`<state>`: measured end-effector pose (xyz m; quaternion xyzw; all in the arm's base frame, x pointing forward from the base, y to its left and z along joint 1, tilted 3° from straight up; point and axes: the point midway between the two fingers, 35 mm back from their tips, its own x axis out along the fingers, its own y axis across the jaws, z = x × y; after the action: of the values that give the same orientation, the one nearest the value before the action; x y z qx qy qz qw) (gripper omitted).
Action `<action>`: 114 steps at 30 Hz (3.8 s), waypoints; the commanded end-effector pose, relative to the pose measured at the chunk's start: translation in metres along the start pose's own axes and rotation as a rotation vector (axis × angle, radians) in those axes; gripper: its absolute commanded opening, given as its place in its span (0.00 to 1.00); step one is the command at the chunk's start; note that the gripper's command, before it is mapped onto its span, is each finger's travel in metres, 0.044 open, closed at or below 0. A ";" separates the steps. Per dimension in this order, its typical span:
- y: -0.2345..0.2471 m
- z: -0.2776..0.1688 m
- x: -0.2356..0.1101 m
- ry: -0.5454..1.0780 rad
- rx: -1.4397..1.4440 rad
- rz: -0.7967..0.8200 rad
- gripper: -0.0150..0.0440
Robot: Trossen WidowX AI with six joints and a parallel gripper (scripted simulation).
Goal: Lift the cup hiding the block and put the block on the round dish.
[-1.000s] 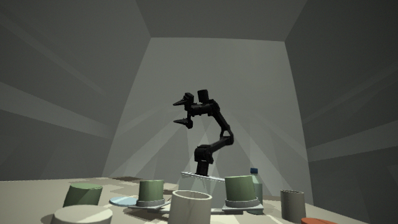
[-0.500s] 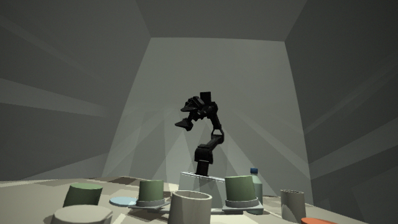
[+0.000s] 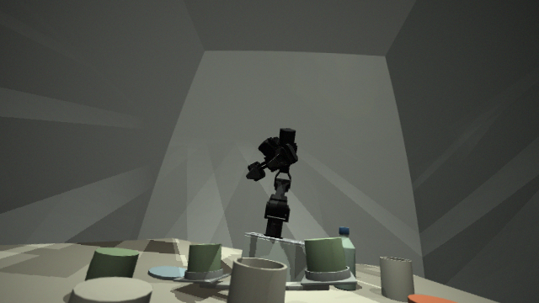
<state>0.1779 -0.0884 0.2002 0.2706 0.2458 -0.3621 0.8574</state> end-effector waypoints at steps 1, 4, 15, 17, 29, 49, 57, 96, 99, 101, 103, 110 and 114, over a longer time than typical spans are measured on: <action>0.011 -0.022 0.007 0.064 -0.128 0.044 1.00; 0.020 -0.035 0.008 0.096 -0.217 0.082 1.00; 0.041 -0.079 0.007 0.184 -0.504 0.209 1.00; 0.041 -0.079 0.007 0.184 -0.504 0.209 1.00; 0.042 -0.071 0.020 0.235 -0.718 0.165 1.00; 0.033 -0.048 0.080 0.498 -1.333 0.173 1.00; 0.020 -0.041 0.109 0.619 -1.555 0.266 1.00; -0.050 -0.049 0.204 0.791 -2.007 0.778 1.00; -0.051 -0.051 0.206 0.791 -2.007 0.778 1.00; -0.052 -0.054 0.208 0.791 -2.007 0.778 1.00; -0.053 -0.056 0.211 0.791 -2.007 0.778 1.00; -0.055 -0.064 0.218 0.791 -2.007 0.778 1.00; -0.057 -0.069 0.222 0.791 -2.007 0.779 1.00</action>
<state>0.2592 -0.1894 0.0065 -0.3894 0.5752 0.3899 0.6046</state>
